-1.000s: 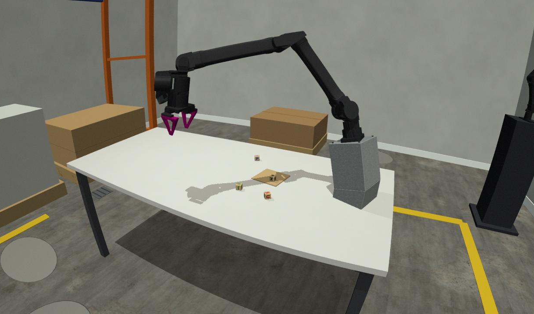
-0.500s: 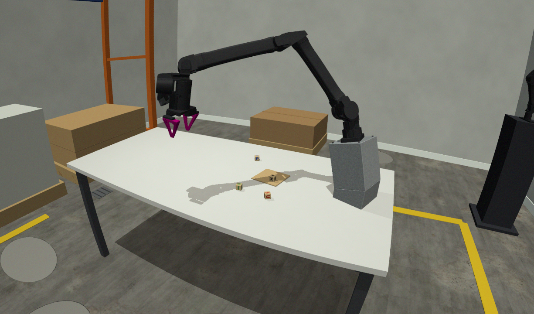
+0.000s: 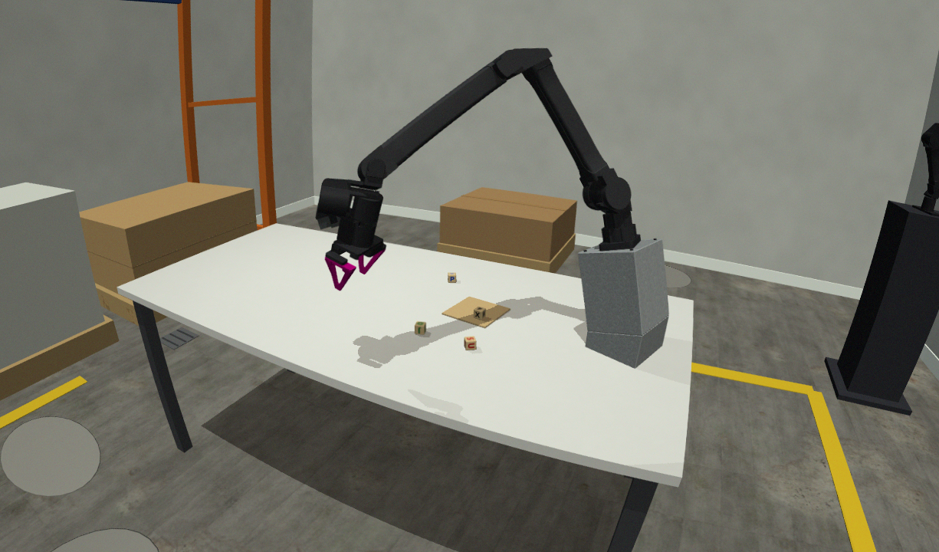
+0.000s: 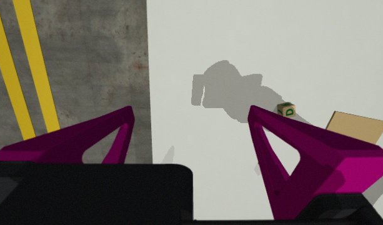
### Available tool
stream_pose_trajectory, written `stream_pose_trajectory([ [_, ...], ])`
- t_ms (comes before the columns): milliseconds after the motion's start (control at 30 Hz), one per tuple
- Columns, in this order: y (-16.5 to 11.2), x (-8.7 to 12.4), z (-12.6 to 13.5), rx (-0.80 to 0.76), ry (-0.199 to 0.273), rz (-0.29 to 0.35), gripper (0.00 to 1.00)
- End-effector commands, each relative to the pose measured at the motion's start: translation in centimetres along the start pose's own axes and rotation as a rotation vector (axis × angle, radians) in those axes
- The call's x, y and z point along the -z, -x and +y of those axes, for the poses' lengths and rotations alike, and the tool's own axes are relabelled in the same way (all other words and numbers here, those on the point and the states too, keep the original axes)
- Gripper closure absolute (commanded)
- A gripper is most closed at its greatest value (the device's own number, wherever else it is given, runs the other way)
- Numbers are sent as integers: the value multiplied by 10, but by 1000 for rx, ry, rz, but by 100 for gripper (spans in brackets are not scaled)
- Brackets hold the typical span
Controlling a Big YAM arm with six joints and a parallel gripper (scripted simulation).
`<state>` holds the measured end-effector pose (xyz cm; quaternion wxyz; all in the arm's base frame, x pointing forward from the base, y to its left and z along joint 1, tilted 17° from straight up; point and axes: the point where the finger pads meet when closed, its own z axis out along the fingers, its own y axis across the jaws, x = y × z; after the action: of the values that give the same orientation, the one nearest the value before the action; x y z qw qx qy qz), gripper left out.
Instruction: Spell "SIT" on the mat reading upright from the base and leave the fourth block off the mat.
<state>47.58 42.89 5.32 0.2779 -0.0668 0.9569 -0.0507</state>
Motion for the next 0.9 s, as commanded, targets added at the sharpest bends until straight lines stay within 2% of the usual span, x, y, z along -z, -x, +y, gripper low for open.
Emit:
stream_pose_trajectory([
  [0, -10, 8, 4, 2, 57, -103, 0],
  [67, -36, -4, -11, -3, 53, -140, 0],
  [100, -36, -4, -12, -4, 53, -140, 0],
  [167, -63, -13, -29, -9, 49, -175, 0],
  [267, -63, -14, -30, -10, 48, -175, 0],
  [400, -116, -22, -70, -21, 39, -242, 0],
  [433, -129, -22, -81, -24, 37, -257, 0],
  [467, -129, -22, -81, -24, 37, -257, 0],
  [700, -193, -13, -146, -44, 23, -336, 0],
  [767, -204, -9, -158, -48, 20, -350, 0],
  [867, -208, -8, -163, -49, 19, -355, 0],
])
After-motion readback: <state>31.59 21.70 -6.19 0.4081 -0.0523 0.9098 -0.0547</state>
